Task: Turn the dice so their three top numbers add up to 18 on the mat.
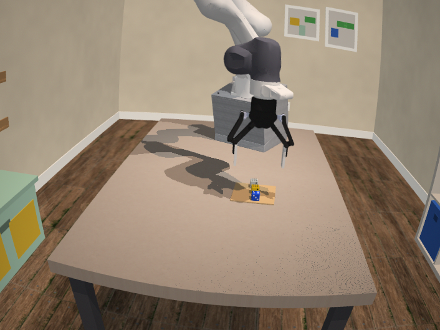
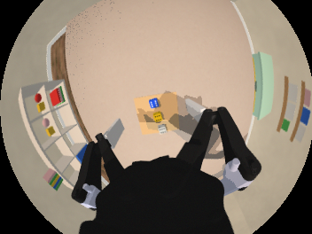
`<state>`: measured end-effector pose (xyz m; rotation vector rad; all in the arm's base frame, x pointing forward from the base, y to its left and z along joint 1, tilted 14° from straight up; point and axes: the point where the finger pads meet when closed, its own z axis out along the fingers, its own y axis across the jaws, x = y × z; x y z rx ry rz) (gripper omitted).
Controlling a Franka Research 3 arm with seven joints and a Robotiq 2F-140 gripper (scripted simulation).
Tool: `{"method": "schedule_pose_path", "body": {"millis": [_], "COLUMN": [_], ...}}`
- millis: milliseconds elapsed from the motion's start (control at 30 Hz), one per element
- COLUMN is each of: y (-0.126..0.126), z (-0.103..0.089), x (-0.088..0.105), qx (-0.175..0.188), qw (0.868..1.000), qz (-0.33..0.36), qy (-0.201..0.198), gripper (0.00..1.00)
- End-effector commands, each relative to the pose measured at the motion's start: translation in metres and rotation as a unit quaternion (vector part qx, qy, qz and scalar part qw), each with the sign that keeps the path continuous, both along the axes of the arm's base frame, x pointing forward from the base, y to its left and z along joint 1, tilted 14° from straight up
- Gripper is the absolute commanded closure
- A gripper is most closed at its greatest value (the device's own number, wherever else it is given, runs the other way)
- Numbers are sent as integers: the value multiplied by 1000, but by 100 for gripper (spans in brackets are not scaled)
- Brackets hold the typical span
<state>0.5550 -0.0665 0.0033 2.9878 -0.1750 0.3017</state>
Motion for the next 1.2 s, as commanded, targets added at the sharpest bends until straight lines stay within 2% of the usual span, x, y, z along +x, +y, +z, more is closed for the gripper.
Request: {"method": "schedule_pose_path", "body": {"millis": [0,233,667,1167], "y": [0,1,8,10], "z": [1,11,60,68], "x": [-1,-3,-13,-14], "qx": [-1,-1,-1,-1], "qw": [1000,1000,1000,1000], "qz": [2,2,2,2], "qy": [2,2,2,2], "gripper": [0,0,0,0]}}
